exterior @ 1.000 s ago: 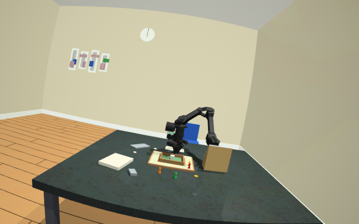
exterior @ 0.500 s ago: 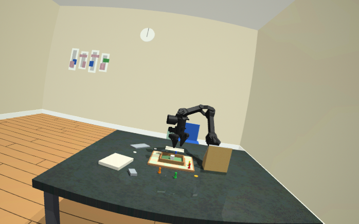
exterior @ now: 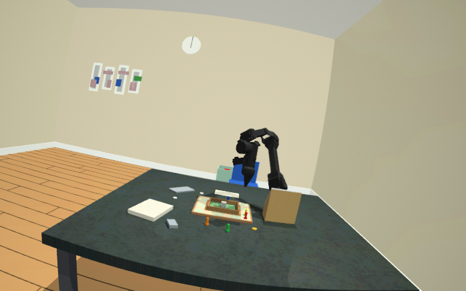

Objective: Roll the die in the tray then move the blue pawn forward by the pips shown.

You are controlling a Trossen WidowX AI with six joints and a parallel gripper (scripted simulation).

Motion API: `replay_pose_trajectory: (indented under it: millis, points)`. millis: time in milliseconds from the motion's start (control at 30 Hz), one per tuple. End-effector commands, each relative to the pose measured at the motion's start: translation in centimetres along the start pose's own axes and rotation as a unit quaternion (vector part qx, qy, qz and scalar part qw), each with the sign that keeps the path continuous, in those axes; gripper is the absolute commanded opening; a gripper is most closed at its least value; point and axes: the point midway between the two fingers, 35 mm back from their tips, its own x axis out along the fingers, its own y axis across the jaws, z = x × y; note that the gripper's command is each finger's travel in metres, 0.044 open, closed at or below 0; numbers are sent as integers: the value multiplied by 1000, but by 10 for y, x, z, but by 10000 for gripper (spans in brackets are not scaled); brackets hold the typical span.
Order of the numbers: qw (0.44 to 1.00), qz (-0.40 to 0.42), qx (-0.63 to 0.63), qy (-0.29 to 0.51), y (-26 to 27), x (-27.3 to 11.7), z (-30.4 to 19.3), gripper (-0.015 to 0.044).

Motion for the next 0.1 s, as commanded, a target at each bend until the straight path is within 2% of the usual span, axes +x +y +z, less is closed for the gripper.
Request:
replay_pose_trajectory:
  millis: [0,67]
  points:
    - [1000,0,7,3,-4,3,3,440]
    - [1000,0,7,3,-4,3,3,440]
